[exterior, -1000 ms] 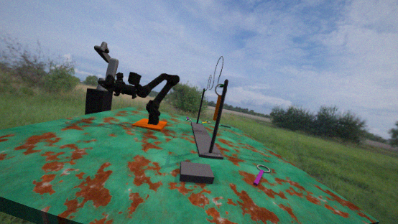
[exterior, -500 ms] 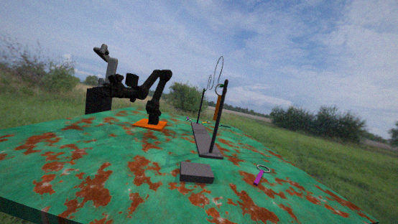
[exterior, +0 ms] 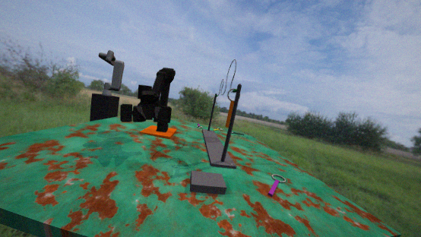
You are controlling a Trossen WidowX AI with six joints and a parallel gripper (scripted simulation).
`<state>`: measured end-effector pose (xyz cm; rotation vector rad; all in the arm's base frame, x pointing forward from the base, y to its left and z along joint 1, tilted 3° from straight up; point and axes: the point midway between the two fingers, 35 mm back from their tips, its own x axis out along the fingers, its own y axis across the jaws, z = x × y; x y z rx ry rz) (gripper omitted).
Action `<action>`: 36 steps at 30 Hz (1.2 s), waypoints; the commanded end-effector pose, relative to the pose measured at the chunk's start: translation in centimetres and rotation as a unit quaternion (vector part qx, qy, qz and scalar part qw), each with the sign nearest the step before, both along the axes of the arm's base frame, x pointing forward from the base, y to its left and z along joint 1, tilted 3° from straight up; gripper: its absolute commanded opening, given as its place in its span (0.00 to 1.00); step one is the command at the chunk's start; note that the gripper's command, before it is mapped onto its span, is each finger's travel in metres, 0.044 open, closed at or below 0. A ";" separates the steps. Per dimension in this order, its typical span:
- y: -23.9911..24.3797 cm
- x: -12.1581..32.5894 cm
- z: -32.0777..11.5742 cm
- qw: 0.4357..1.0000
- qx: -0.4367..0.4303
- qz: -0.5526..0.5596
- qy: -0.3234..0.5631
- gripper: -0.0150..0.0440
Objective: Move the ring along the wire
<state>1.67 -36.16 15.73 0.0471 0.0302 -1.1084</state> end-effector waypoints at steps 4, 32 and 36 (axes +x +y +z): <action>2.8 9.8 -2.1 0.969 -0.008 0.245 0.019 0.53; 9.4 24.1 0.6 0.865 -0.033 0.501 0.014 0.53; 9.3 24.3 0.6 0.865 -0.033 0.501 0.014 0.53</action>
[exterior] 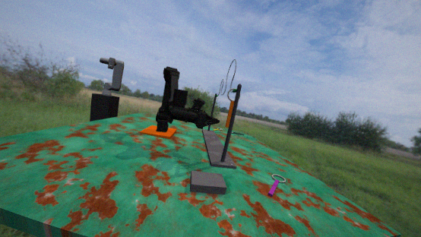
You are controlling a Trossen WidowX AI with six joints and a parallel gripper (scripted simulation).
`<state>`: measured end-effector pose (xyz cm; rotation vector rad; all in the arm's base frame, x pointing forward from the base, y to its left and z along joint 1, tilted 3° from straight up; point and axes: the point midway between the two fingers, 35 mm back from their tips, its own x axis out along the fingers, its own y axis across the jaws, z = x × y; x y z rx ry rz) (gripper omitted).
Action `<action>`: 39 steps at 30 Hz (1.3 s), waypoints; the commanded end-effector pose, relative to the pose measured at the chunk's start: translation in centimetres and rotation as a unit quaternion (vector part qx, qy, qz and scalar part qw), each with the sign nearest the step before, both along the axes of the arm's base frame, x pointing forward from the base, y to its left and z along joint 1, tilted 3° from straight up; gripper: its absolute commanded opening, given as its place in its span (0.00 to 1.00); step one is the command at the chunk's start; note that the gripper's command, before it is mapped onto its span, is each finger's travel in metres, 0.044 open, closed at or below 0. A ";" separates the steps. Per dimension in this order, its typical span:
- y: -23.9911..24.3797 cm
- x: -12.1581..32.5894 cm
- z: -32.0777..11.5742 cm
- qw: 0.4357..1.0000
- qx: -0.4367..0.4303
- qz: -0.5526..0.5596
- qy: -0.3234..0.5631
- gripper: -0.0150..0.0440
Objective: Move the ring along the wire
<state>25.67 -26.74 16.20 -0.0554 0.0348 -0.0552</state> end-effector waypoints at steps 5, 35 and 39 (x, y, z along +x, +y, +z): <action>-0.2 1.0 0.1 1.000 0.004 -0.003 0.000 0.53; -0.6 5.7 0.1 1.000 0.004 -0.003 -0.002 0.53; -0.5 6.4 0.1 1.000 0.004 -0.003 -0.002 0.53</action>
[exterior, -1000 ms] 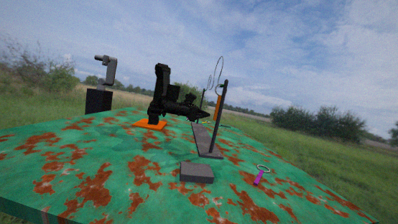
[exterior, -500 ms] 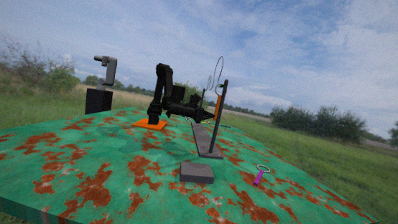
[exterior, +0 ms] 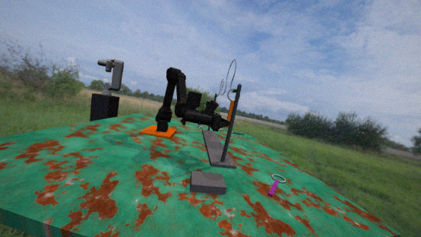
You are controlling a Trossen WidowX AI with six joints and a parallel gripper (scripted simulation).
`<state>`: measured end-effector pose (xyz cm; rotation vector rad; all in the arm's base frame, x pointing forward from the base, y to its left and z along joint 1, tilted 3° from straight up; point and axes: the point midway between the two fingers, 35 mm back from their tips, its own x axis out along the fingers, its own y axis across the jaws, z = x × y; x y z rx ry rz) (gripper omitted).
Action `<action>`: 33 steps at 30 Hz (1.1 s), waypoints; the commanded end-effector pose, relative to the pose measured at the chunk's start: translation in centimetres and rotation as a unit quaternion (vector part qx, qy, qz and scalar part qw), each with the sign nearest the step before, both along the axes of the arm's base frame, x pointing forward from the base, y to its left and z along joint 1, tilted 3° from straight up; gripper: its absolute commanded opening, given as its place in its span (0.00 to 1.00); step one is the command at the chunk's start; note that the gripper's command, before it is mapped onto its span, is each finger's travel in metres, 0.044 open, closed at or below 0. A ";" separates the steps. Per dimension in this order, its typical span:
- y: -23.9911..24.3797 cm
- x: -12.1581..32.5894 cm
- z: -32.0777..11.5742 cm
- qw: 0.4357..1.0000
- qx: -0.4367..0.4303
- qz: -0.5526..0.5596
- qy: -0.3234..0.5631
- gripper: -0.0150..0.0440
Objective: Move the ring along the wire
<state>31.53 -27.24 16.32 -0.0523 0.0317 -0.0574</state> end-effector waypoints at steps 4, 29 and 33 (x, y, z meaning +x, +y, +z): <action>0.0 1.1 0.0 1.000 0.002 -0.002 -0.001 0.53; 0.1 1.7 -0.1 1.000 0.000 0.001 -0.001 0.39; 0.1 1.7 -0.1 1.000 0.000 0.001 -0.001 0.28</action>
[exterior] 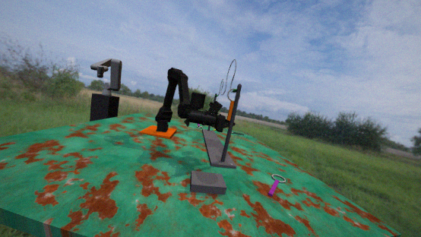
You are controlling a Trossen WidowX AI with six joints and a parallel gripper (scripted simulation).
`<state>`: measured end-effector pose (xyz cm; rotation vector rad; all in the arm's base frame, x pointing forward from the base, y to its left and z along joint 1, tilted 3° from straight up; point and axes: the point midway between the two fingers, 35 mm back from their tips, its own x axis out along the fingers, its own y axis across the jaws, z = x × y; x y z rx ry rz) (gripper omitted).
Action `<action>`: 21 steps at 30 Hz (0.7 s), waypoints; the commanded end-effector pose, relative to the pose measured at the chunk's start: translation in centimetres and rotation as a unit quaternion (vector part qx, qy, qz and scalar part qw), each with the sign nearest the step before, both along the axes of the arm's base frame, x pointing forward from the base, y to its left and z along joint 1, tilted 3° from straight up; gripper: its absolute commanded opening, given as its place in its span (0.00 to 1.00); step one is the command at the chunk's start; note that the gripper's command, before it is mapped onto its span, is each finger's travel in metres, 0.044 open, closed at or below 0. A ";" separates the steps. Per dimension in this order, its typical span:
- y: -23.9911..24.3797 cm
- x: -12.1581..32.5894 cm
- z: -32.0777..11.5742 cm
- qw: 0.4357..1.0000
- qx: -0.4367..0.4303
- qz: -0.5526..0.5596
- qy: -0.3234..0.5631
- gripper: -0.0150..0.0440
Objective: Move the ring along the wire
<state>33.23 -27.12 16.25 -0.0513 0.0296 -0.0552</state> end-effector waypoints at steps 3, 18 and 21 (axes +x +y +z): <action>0.0 0.0 0.0 1.000 0.000 0.000 0.000 0.15; 0.1 0.1 1.3 1.000 0.001 -0.001 0.000 0.00; 0.2 0.1 1.8 1.000 0.001 -0.001 0.000 0.00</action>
